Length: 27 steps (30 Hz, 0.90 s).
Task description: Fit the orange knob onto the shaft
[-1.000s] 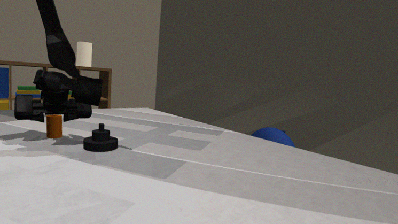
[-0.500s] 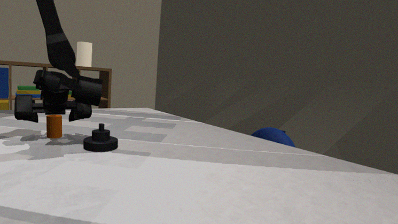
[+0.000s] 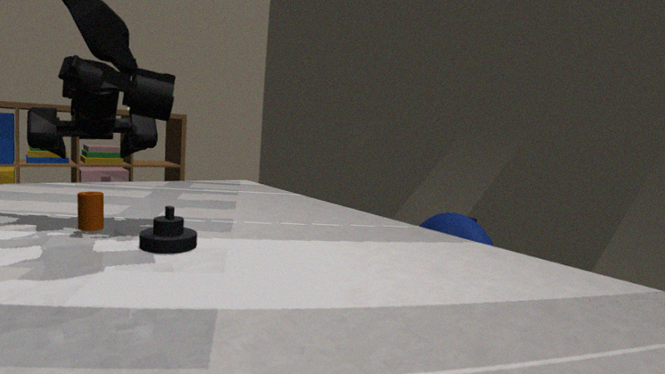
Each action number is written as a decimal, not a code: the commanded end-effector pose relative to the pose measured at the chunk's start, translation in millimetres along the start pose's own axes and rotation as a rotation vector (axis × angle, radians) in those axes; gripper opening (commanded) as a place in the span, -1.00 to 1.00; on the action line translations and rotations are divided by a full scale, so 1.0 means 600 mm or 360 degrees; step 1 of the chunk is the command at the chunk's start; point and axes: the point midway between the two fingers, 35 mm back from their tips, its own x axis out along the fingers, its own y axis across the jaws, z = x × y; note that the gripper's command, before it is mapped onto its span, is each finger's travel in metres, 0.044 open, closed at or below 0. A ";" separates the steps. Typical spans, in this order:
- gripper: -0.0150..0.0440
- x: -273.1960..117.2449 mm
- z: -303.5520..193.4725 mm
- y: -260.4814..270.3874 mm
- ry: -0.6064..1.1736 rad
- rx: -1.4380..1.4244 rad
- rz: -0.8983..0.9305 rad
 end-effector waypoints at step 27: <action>1.00 -0.028 0.024 0.006 0.1478 0.0514 -0.0213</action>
